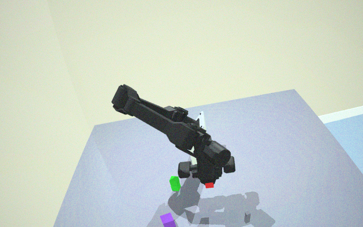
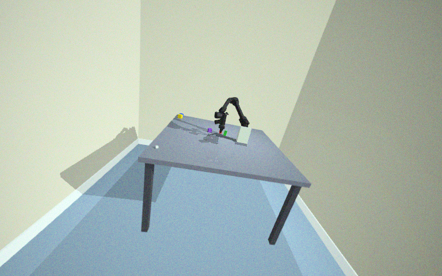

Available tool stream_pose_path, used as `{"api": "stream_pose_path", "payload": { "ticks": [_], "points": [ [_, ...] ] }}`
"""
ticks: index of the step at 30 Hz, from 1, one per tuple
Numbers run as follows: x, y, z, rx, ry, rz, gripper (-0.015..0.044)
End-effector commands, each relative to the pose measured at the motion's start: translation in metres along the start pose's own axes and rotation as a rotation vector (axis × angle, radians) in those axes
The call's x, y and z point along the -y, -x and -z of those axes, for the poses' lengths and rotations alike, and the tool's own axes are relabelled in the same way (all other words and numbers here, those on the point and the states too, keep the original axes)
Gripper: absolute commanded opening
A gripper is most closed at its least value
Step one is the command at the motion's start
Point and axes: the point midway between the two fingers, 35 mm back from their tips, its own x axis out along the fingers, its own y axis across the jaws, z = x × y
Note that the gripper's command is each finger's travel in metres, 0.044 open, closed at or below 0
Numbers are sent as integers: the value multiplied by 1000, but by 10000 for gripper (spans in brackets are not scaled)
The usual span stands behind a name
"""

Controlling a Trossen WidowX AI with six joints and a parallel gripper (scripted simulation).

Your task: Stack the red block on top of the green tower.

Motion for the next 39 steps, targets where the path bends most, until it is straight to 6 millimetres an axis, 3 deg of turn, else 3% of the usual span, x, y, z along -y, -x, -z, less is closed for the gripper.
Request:
{"api": "stream_pose_path", "payload": {
  "ticks": [1, 9, 17, 39],
  "points": [
    [-1, 18, -2, 6, -11, -8, 0],
    [-1, 53, -2, 6, -11, -9, 0],
    [2, 55, -1, 6, -11, -10, 0],
    [90, 58, 30, 5, -7, -11, 0]
  ]
}}
